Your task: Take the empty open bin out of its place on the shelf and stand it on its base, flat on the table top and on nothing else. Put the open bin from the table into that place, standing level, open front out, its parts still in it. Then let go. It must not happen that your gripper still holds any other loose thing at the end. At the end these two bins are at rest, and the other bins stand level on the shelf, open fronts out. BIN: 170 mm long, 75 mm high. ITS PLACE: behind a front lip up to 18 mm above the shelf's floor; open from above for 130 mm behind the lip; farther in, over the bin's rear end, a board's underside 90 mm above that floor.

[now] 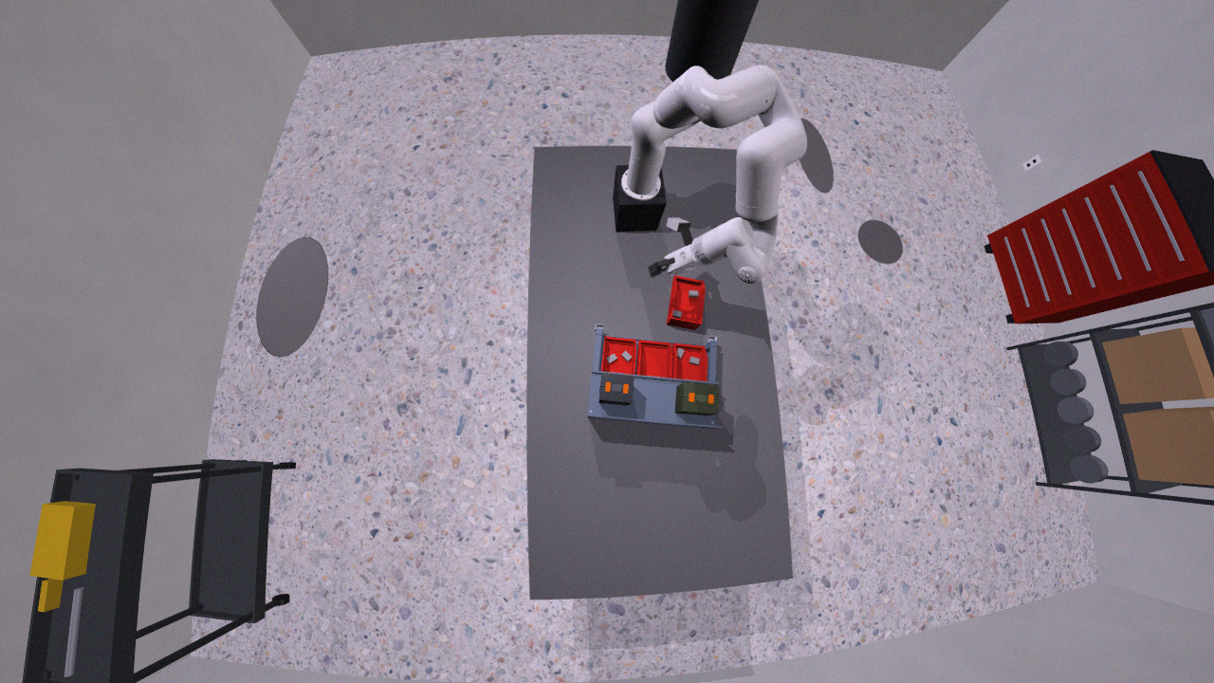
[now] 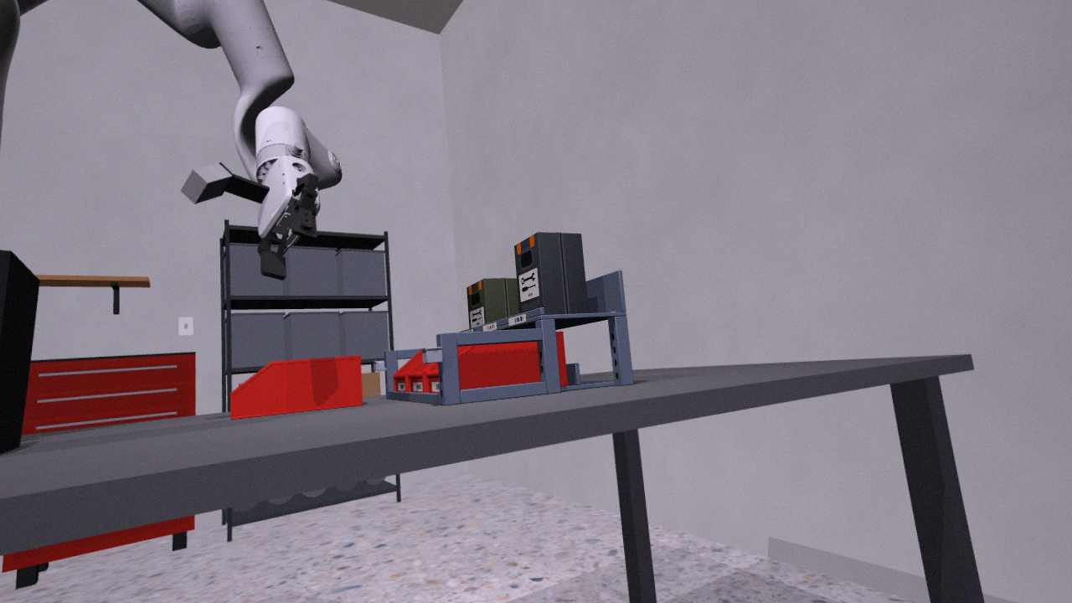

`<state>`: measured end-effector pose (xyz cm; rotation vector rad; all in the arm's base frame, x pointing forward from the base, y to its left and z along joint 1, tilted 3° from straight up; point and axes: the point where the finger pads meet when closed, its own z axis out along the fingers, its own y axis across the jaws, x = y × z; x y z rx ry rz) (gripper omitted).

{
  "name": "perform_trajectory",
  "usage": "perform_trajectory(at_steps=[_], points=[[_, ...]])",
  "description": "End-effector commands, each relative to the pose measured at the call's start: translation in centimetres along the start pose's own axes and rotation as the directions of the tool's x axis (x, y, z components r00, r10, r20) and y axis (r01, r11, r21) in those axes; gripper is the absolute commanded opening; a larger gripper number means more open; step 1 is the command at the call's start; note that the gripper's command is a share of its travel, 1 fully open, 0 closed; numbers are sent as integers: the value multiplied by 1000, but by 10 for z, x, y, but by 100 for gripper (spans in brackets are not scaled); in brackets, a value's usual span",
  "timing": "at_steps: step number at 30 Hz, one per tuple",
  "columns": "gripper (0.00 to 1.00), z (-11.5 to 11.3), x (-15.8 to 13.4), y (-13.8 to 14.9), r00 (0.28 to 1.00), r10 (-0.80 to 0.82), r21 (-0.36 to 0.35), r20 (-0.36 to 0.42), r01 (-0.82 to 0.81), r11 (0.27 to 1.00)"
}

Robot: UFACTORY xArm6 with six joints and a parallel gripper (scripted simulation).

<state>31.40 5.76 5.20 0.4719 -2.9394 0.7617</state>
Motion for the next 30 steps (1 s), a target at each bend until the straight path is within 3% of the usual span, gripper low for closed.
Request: perform_trajectory(at_steps=[1, 16, 30], points=[[100, 0, -6, -1, 996, 75, -139, -41, -80, 987], [100, -14, -43, -16, 961, 274, -374, -26, -264, 889], [100, -24, -66, -33, 928, 372, -465, -7, -332, 821]])
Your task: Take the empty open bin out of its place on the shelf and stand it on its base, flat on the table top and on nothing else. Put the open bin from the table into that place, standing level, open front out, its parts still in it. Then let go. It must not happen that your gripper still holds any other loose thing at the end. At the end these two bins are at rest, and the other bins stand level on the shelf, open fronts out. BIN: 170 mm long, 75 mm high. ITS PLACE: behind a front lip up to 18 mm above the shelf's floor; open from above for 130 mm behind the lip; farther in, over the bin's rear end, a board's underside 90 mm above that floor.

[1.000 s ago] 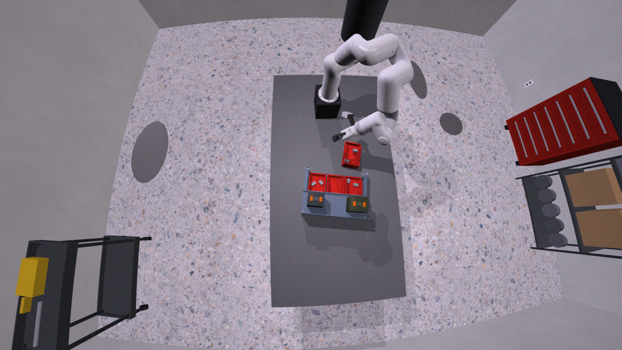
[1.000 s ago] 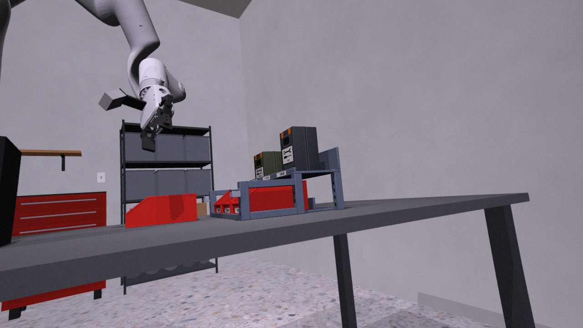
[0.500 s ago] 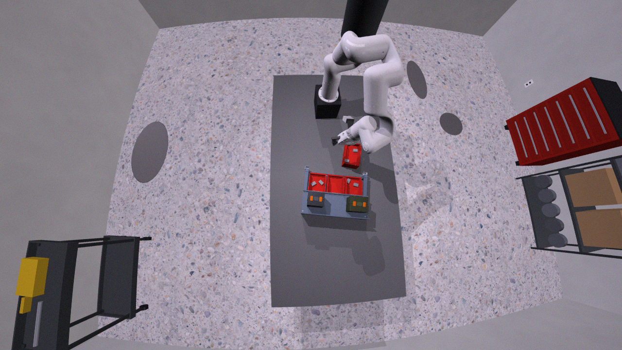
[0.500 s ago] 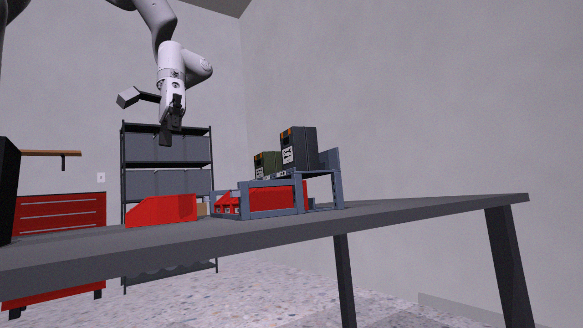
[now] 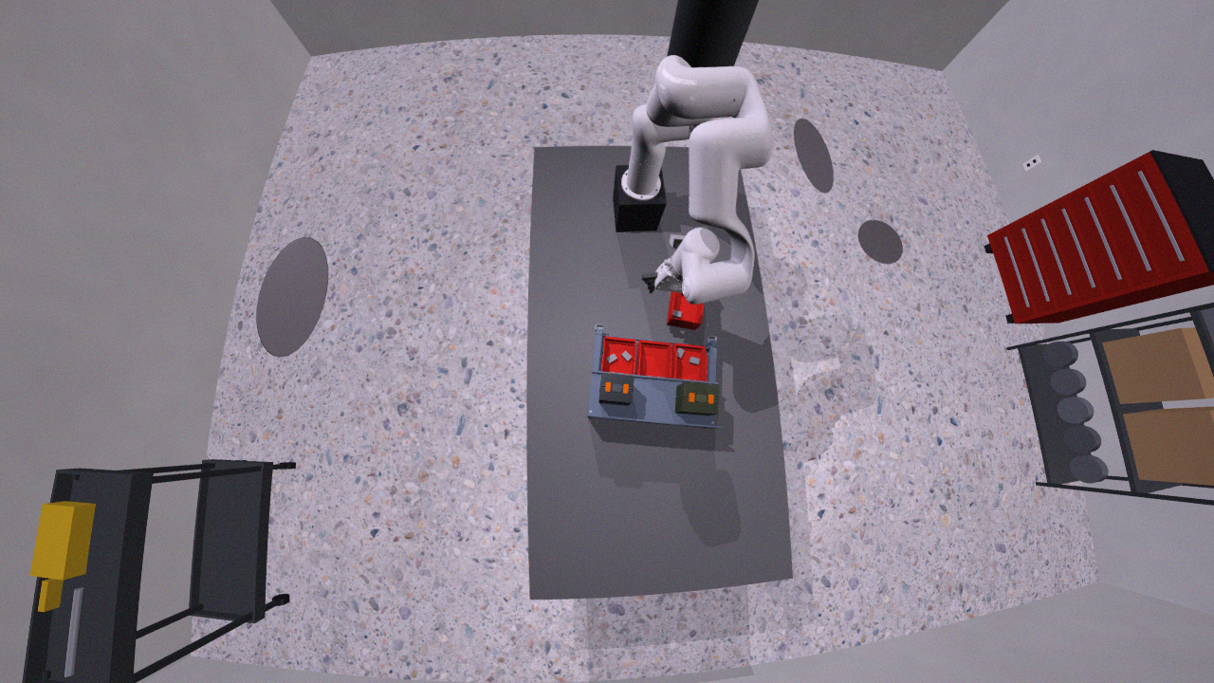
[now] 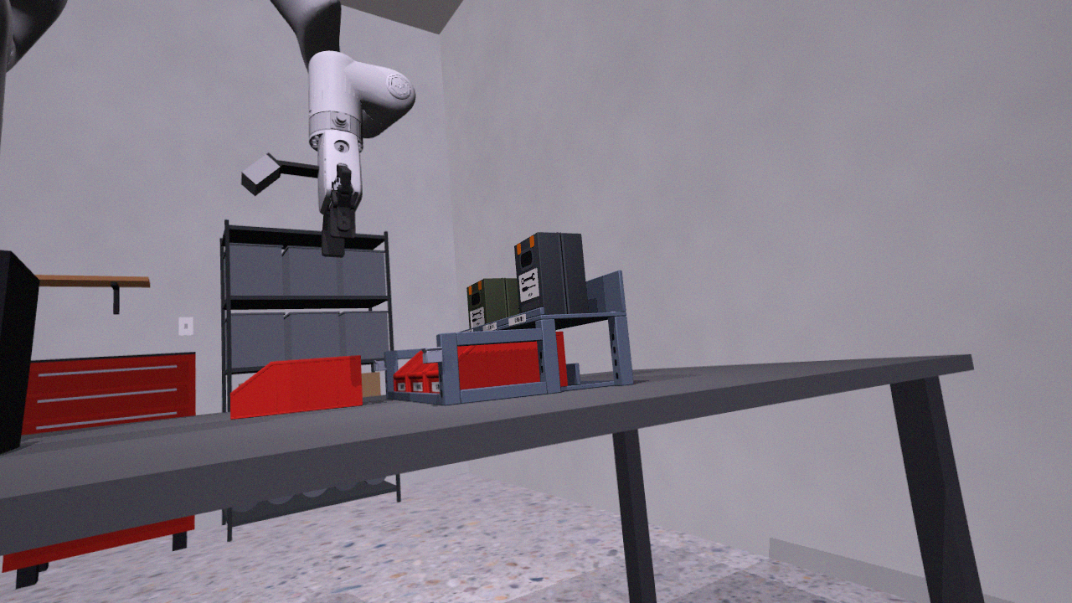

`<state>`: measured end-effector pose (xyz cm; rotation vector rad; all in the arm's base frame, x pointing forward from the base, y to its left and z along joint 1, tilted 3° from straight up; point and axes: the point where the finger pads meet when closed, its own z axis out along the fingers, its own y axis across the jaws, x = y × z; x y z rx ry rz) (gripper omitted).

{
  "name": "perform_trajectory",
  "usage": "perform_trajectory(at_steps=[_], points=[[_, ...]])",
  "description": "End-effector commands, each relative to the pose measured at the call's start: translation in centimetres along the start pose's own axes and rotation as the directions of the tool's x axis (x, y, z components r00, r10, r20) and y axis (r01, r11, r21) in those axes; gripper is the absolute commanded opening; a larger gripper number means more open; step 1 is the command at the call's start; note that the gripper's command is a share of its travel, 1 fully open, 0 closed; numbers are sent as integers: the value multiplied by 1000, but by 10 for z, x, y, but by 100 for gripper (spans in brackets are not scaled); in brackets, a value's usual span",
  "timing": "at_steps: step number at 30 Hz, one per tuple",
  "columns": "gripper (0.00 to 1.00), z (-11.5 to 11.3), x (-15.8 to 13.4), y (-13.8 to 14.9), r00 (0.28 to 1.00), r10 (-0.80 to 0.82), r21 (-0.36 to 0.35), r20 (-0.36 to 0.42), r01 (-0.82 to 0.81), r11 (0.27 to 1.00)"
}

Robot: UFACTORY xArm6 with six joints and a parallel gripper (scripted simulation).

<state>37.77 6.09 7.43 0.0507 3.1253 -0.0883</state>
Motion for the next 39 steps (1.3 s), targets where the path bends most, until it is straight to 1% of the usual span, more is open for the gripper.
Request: perform_trajectory(at_steps=[1, 13, 39], points=[[100, -6, -10, -1, 999, 29, -40, 21, -28, 999], [100, -9, -18, -2, 998, 50, -64, 38, -48, 997], [100, -10, -18, -2, 998, 51, -65, 39, -49, 997]])
